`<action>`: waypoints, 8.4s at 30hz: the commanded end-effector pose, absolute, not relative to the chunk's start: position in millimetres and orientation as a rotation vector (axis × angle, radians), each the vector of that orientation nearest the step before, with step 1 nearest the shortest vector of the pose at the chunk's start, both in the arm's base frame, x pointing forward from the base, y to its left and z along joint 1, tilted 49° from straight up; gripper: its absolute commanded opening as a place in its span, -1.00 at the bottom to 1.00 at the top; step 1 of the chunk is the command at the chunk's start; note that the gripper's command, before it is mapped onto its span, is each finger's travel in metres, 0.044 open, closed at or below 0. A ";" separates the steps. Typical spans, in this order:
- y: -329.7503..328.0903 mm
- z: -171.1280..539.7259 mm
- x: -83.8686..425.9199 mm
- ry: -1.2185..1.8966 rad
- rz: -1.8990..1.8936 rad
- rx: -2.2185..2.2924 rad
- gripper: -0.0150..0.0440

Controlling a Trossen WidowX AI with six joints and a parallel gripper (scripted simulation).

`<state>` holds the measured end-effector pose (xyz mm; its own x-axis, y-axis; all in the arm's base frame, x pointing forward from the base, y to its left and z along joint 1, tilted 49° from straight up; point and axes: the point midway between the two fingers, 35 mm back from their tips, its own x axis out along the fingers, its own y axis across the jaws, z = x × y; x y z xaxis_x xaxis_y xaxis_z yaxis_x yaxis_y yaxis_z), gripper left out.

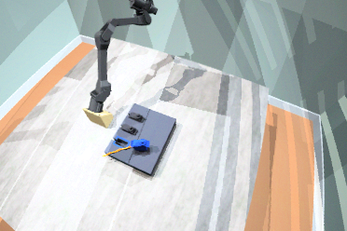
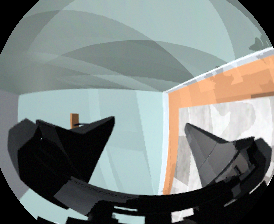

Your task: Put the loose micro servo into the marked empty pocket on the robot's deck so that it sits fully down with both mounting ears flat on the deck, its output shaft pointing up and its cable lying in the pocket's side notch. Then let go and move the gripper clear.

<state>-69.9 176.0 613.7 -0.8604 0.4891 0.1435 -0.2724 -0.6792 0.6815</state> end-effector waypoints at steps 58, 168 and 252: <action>276.3 545.6 226.6 0.515 1.649 0.992 1.00; -68.1 -26.8 283.2 1.288 0.937 0.339 0.11; -100.4 -16.8 257.1 1.476 0.672 0.648 -0.49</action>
<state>272.3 -97.5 -18.5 -0.0199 0.7520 -0.6588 -0.0067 0.6588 0.7523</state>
